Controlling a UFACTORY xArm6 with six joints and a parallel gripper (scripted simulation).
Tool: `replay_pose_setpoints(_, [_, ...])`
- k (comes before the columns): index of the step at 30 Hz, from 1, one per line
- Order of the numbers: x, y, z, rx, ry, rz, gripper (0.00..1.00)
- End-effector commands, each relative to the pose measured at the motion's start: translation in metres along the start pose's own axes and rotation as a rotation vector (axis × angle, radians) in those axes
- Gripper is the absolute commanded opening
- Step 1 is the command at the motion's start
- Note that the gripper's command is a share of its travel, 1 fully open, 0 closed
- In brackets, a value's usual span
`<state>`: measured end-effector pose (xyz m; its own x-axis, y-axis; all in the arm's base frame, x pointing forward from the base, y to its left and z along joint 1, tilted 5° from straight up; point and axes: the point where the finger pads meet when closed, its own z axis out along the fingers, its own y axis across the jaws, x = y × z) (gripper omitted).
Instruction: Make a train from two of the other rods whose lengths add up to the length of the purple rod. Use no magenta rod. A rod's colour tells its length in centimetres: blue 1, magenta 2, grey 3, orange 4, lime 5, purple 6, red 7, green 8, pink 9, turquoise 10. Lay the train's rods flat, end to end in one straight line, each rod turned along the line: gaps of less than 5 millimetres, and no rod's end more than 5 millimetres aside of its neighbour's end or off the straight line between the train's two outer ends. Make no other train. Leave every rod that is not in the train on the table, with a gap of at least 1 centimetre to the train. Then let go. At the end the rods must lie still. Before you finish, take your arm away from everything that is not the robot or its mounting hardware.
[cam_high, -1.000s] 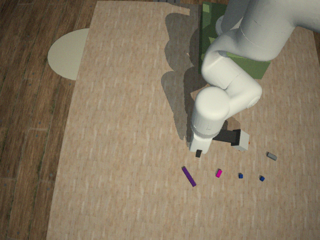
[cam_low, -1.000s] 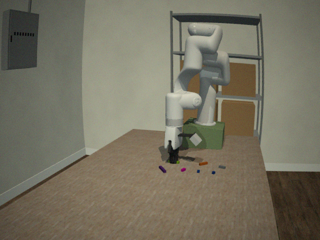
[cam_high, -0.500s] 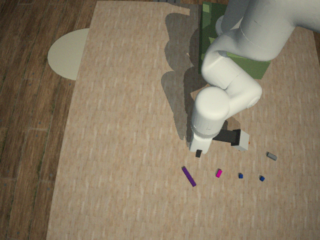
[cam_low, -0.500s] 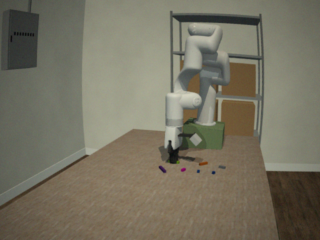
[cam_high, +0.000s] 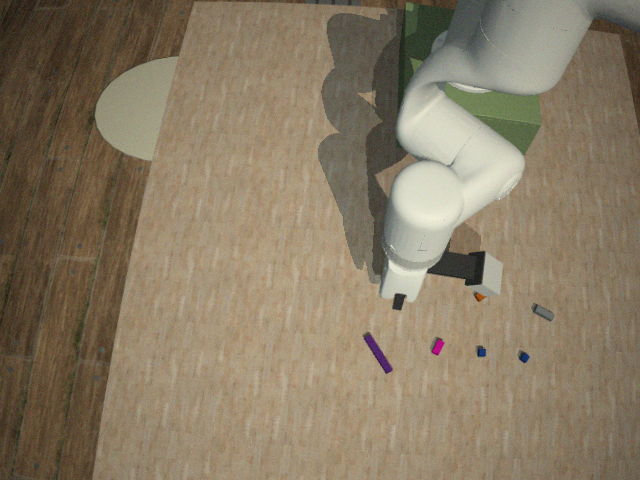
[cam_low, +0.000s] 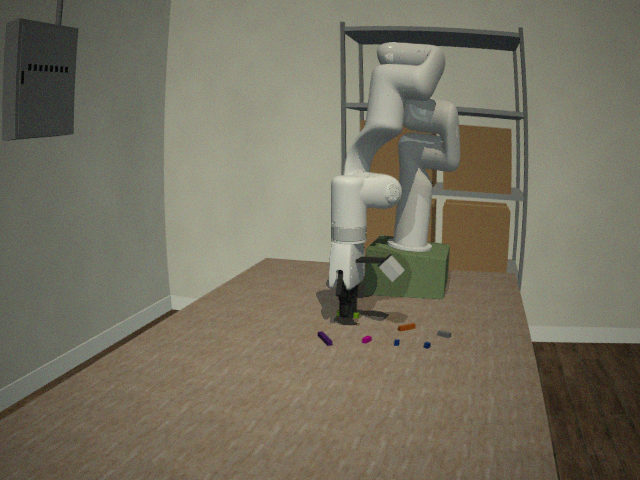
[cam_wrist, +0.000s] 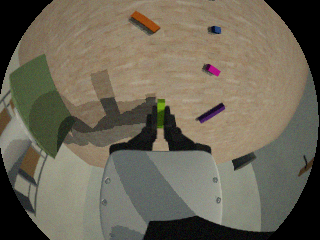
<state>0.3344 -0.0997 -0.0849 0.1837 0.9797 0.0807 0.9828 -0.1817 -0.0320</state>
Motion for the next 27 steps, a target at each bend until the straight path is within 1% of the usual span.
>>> replay_pose_setpoints(1, [0.000,0.002,-0.034,0.001,-0.005,0.000,0.04])
replay_pose_setpoints(5, [0.000,0.002,-0.065,0.001,-0.005,0.000,0.04])
replay_pose_setpoints(8, [0.000,0.002,-0.077,0.001,-0.005,0.000,0.04])
replay_pose_setpoints(20, [0.001,0.002,-0.079,0.001,-0.005,-0.002,0.04])
replay_pose_setpoints(22, [0.007,0.009,-0.079,0.001,-0.005,-0.056,0.04])
replay_pose_setpoints(24, [0.024,0.023,-0.080,0.001,-0.005,-0.182,0.04])
replay_pose_setpoints(27, [0.037,0.033,-0.080,0.001,-0.006,-0.273,0.04])
